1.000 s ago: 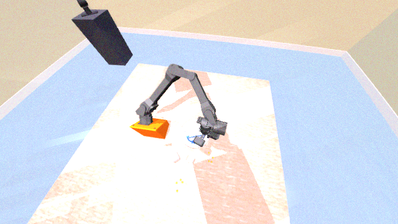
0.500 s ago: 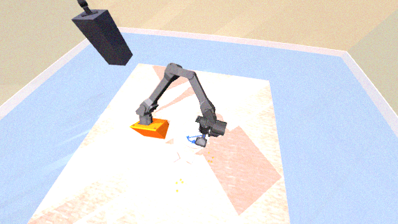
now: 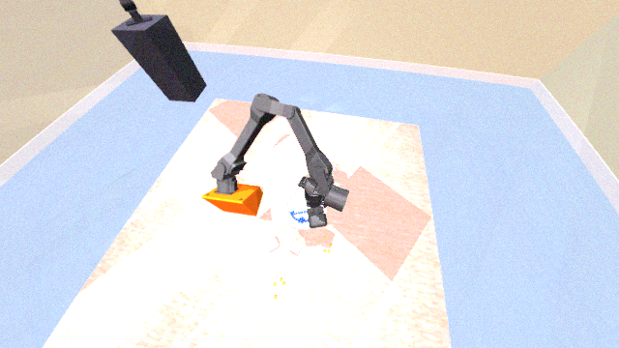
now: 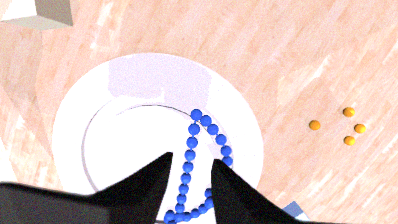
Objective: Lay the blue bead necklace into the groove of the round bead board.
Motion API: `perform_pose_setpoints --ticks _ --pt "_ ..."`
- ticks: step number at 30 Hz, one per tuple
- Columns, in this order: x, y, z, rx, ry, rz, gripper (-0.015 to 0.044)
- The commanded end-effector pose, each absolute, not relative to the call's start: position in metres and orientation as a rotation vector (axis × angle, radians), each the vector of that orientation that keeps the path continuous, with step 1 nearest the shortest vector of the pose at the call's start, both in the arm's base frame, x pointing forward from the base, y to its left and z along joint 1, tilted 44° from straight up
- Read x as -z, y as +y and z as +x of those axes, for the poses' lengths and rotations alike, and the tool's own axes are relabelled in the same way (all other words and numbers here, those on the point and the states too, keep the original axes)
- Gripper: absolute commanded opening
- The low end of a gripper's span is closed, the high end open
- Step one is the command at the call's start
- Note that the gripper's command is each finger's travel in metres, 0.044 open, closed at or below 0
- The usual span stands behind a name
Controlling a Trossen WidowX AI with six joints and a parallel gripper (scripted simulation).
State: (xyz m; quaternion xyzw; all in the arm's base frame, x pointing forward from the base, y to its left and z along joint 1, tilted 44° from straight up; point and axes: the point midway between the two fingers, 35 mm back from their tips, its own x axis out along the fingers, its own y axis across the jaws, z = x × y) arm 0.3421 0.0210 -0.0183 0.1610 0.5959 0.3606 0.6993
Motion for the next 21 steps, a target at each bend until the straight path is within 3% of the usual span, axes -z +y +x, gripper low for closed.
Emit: perform_pose_setpoints --ticks 1,21 --pt "0.020 0.021 0.339 -0.821 1.322 0.336 0.0120" --pt "0.036 0.038 0.341 -0.821 1.318 0.334 0.0120"
